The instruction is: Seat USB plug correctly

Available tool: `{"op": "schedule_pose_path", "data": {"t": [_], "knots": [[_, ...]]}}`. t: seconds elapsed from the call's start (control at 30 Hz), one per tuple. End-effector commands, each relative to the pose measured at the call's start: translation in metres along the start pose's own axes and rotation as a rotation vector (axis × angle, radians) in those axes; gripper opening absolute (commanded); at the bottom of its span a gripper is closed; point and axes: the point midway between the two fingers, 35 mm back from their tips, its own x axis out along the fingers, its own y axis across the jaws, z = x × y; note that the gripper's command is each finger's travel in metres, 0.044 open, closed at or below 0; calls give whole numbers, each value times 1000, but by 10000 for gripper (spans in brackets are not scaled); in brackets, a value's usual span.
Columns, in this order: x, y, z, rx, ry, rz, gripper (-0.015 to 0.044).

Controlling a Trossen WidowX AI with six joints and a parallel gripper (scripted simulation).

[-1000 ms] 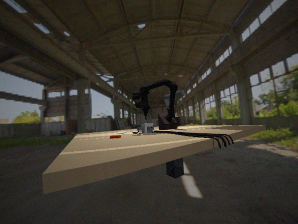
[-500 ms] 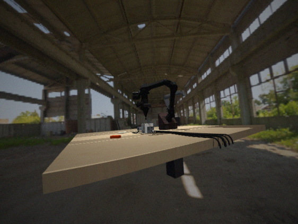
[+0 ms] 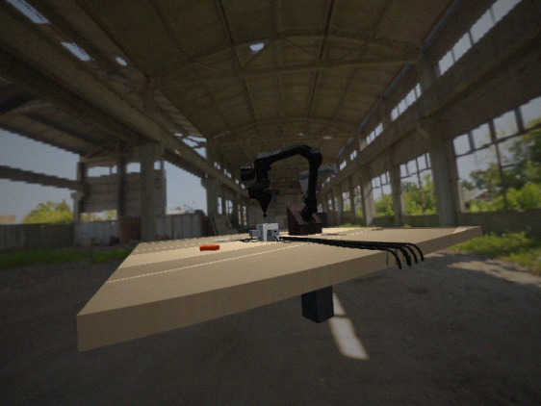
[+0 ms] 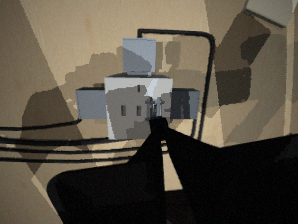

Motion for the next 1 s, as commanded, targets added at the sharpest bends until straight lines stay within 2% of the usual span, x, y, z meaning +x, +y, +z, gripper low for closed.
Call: {"op": "schedule_pose_path", "data": {"t": [0.0, 0.97], "knots": [[0, 0, 0, -88, 0, 0, 0], [0, 0, 0, -848, 0, 0, 0]]}}
